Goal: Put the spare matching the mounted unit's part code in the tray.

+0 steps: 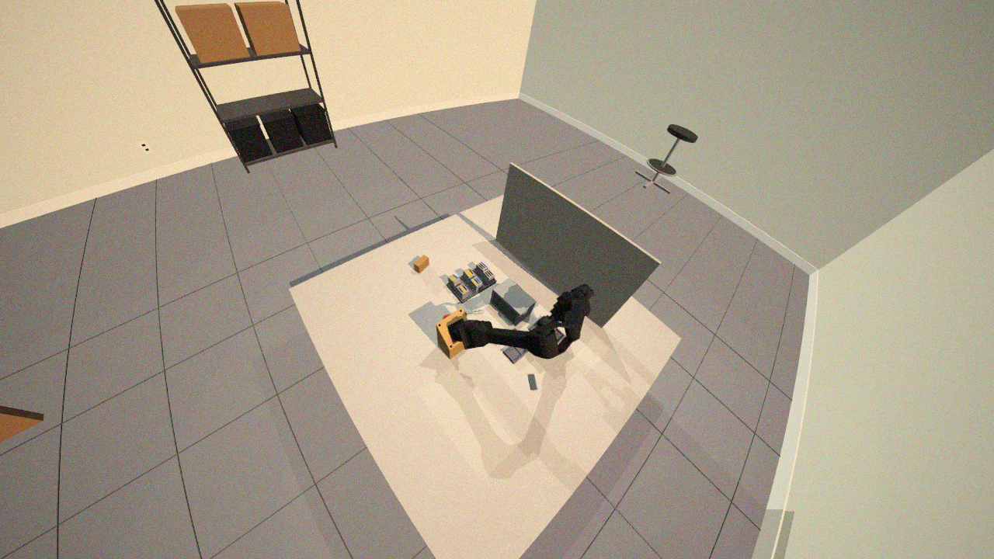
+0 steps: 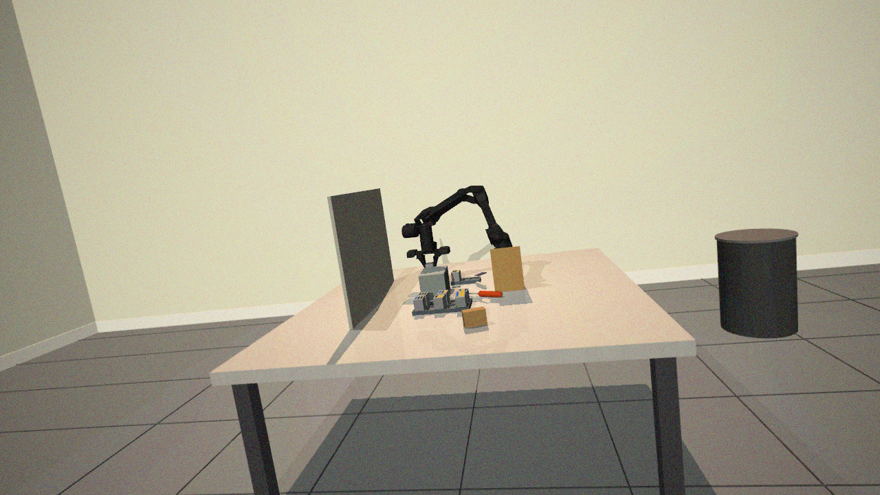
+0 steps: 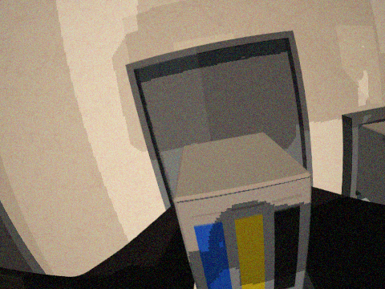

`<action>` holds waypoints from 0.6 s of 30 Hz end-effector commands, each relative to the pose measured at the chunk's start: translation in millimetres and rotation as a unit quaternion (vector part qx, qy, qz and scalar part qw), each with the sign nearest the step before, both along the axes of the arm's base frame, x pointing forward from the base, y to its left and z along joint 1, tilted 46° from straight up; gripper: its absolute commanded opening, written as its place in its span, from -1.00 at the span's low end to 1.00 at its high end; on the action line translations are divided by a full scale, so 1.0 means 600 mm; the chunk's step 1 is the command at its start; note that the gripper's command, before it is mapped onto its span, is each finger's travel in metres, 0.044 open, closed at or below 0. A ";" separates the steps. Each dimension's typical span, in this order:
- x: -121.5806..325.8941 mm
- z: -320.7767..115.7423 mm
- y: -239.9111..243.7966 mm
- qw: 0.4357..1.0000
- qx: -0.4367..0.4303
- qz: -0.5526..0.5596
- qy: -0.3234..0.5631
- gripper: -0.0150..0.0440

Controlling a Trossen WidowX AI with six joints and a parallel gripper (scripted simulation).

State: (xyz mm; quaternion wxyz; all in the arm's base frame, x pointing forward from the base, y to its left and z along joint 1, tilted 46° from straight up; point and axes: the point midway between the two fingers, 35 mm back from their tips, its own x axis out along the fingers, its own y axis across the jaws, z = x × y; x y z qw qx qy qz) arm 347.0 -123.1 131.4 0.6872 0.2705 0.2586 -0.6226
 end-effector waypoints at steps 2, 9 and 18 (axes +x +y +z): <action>-0.002 -0.009 -0.006 1.000 0.002 0.000 0.003 -0.49; -0.002 -0.016 -0.015 1.000 0.002 0.000 0.003 -0.49; -0.003 -0.025 -0.026 1.000 0.000 0.000 0.003 -0.49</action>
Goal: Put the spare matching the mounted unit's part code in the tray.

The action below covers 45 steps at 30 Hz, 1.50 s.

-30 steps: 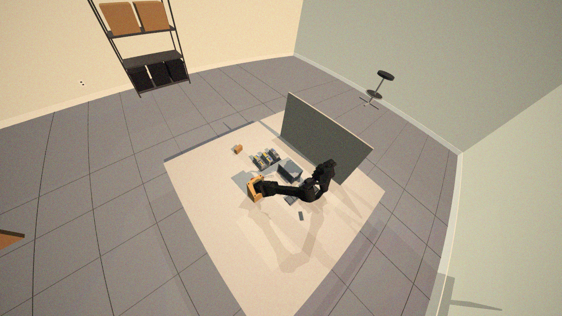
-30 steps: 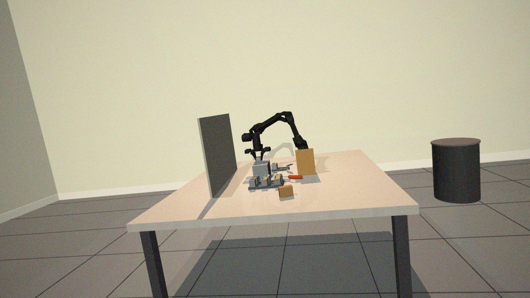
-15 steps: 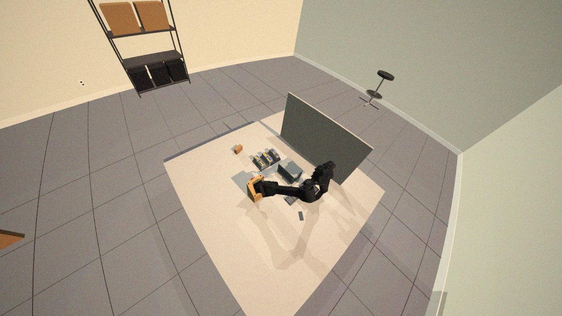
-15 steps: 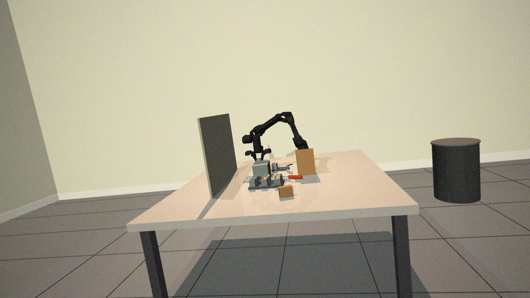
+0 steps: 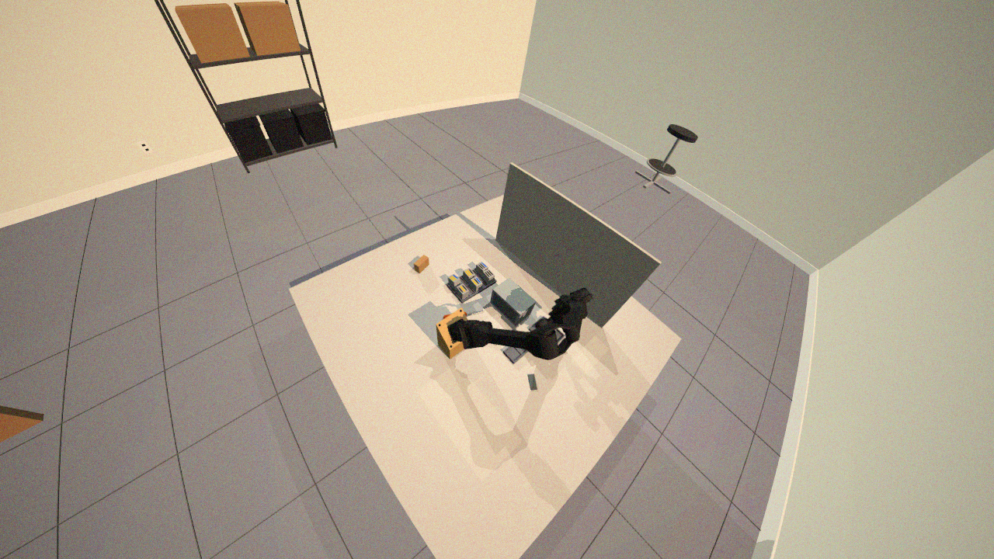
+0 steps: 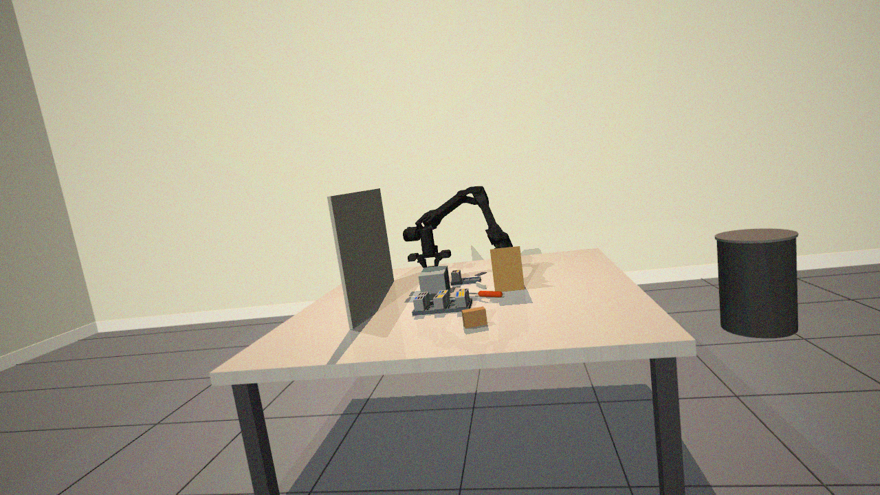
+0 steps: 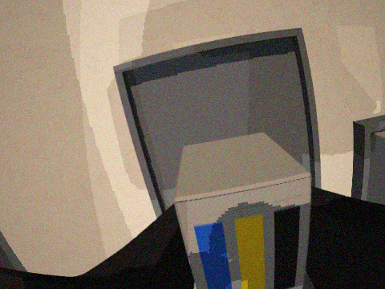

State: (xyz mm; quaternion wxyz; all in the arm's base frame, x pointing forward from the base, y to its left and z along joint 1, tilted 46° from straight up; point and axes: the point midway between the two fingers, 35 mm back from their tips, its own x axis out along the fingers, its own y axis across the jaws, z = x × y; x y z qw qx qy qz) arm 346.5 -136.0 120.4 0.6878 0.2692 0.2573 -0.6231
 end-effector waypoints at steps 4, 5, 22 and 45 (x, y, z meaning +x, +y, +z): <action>-0.003 -0.010 -0.009 1.000 0.002 0.000 0.003 -0.49; -0.003 -0.011 -0.010 1.000 0.002 0.000 0.003 -0.49; -0.004 -0.020 -0.025 1.000 -0.003 0.000 0.000 -0.40; -0.016 0.085 0.092 1.000 0.003 0.000 0.004 1.00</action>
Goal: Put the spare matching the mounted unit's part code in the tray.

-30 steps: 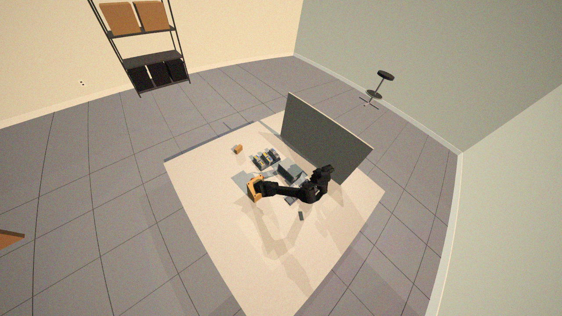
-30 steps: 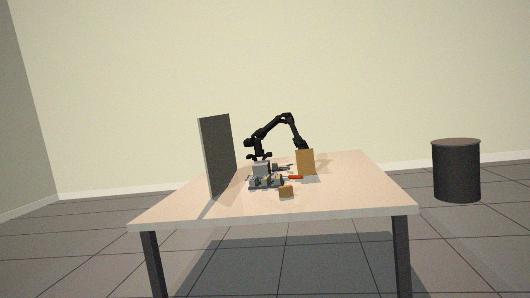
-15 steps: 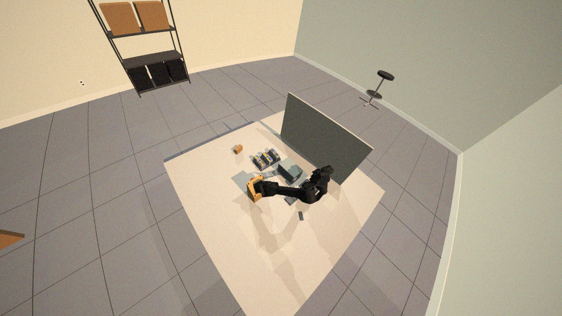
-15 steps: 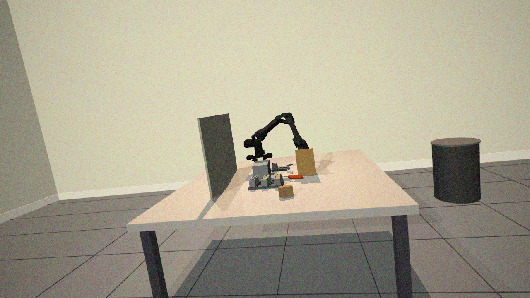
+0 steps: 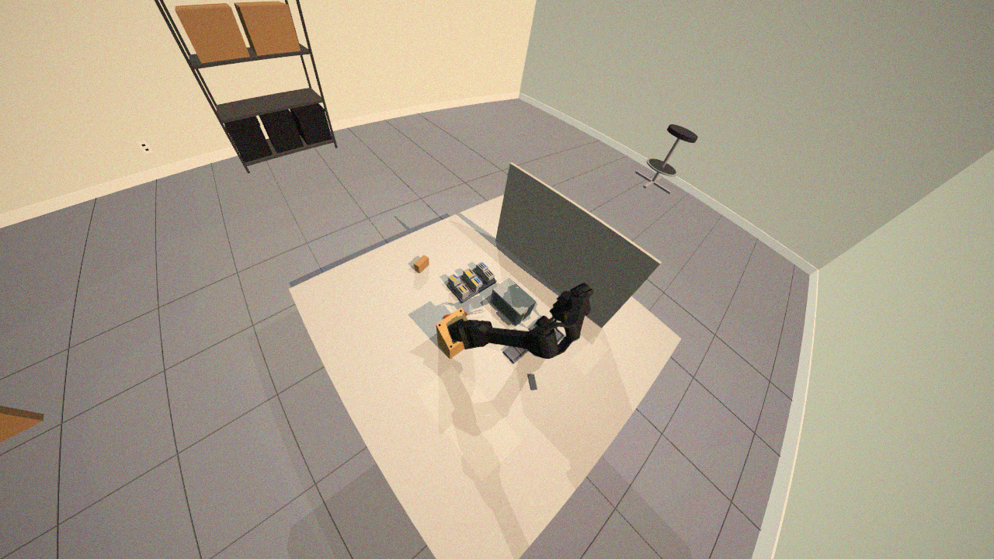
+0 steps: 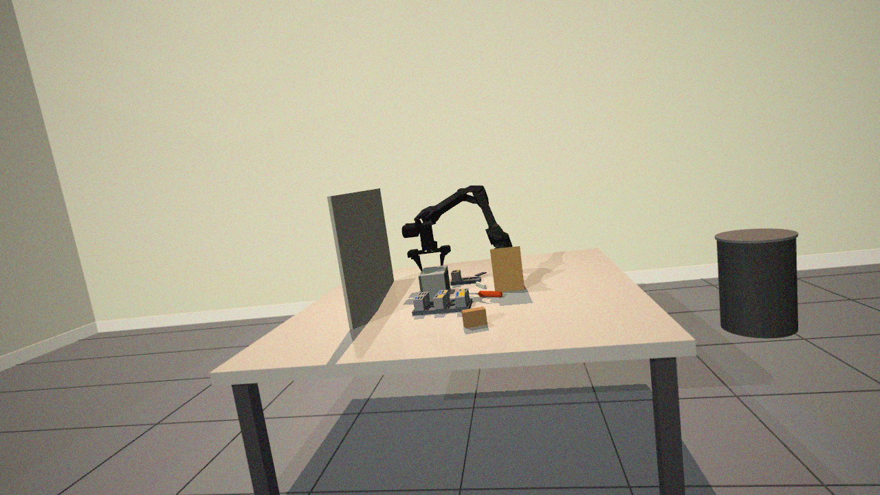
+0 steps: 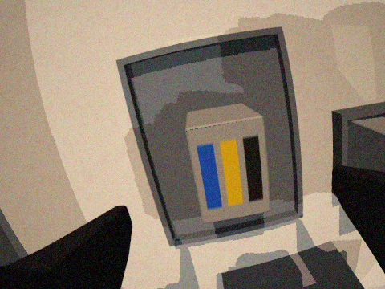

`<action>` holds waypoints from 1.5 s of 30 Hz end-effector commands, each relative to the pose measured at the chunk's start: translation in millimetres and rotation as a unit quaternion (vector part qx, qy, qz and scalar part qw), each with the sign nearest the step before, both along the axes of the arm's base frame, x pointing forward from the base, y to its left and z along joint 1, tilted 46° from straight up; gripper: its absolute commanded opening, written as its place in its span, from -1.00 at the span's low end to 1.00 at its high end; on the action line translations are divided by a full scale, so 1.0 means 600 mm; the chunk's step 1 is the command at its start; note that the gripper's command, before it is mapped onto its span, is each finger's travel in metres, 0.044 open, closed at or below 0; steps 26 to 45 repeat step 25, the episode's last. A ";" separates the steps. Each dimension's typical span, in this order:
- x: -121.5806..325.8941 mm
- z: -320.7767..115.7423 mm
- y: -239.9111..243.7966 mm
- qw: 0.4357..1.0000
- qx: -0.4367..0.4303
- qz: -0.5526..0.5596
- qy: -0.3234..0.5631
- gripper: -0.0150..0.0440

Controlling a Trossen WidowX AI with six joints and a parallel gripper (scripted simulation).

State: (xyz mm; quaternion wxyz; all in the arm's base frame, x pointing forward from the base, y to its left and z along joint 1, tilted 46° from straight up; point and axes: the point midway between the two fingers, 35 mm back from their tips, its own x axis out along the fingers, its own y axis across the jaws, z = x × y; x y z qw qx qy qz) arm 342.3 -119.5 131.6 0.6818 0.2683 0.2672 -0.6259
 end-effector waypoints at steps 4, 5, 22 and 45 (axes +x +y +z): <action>-0.014 0.081 0.077 1.000 -0.004 0.003 -0.006 1.00; -0.014 0.081 0.077 1.000 -0.004 0.003 -0.006 1.00; -0.009 0.074 0.076 1.000 0.000 0.010 -0.009 1.00; -0.009 0.074 0.076 1.000 0.000 0.010 -0.009 1.00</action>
